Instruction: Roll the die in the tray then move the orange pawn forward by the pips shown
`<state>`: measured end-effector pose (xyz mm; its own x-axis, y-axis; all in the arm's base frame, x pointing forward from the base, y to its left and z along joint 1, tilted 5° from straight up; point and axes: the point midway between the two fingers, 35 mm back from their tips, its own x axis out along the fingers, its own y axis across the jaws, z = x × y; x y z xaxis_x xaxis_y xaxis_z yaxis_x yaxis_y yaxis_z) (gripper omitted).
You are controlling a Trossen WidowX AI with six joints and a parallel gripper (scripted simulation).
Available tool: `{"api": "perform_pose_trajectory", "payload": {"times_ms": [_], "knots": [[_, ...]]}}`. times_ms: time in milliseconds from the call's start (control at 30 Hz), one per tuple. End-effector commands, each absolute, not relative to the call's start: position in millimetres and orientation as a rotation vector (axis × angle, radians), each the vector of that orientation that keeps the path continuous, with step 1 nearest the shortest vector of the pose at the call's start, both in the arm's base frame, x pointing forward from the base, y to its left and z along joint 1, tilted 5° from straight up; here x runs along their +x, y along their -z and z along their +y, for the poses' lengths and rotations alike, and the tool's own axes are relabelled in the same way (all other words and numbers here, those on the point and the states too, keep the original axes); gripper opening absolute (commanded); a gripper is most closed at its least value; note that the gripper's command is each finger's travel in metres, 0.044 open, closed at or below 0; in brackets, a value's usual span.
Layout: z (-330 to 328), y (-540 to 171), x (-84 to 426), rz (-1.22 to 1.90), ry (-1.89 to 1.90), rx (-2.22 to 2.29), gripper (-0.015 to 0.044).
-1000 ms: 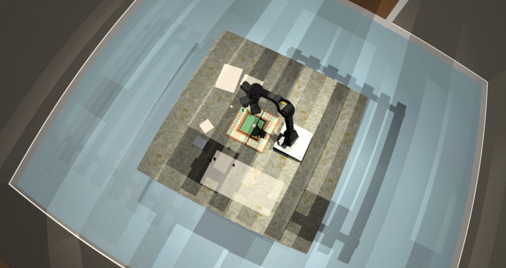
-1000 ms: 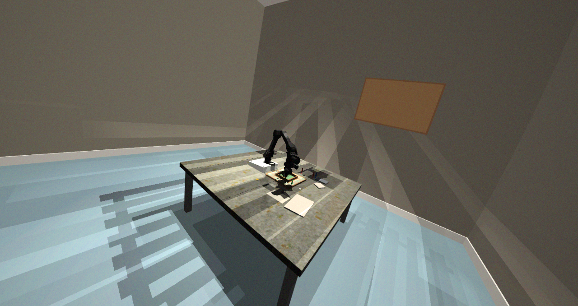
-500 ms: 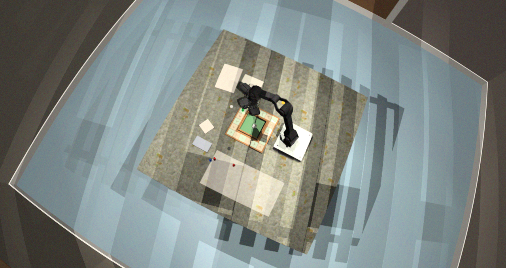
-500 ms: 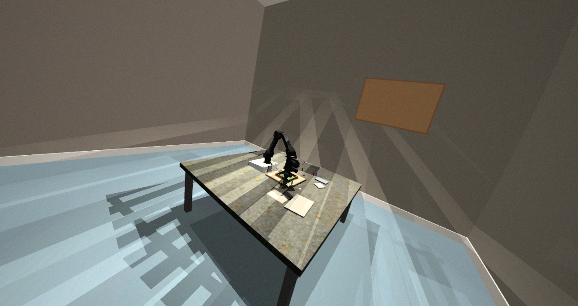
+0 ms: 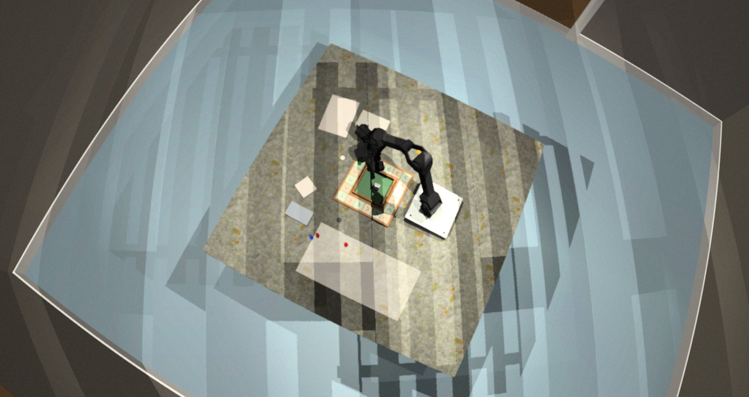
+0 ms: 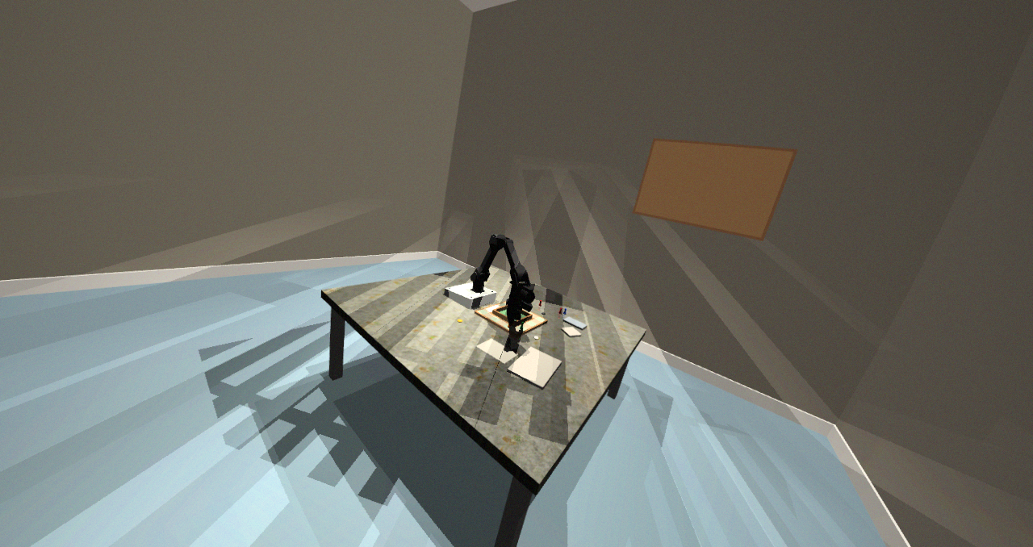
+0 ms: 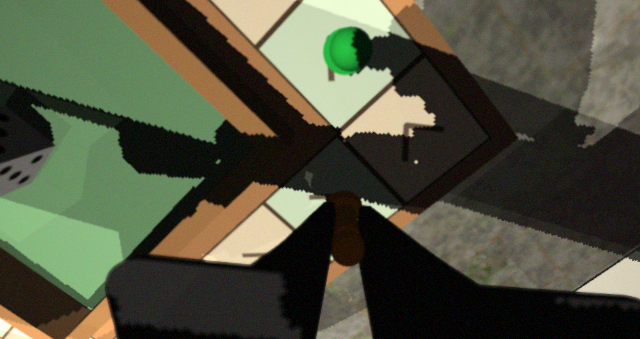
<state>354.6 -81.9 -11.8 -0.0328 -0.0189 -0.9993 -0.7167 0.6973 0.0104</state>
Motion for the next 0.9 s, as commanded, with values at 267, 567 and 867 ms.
{"api": "perform_pose_trajectory", "payload": {"times_ms": [267, 567, 867], "knots": [[-82, 13, 354, 1.518, -0.625, -0.631, 0.021], [-81, -37, 357, 1.535, -0.636, -0.629, 0.044], [-29, -89, 293, 1.591, -0.413, -0.409, 0.044]]}}
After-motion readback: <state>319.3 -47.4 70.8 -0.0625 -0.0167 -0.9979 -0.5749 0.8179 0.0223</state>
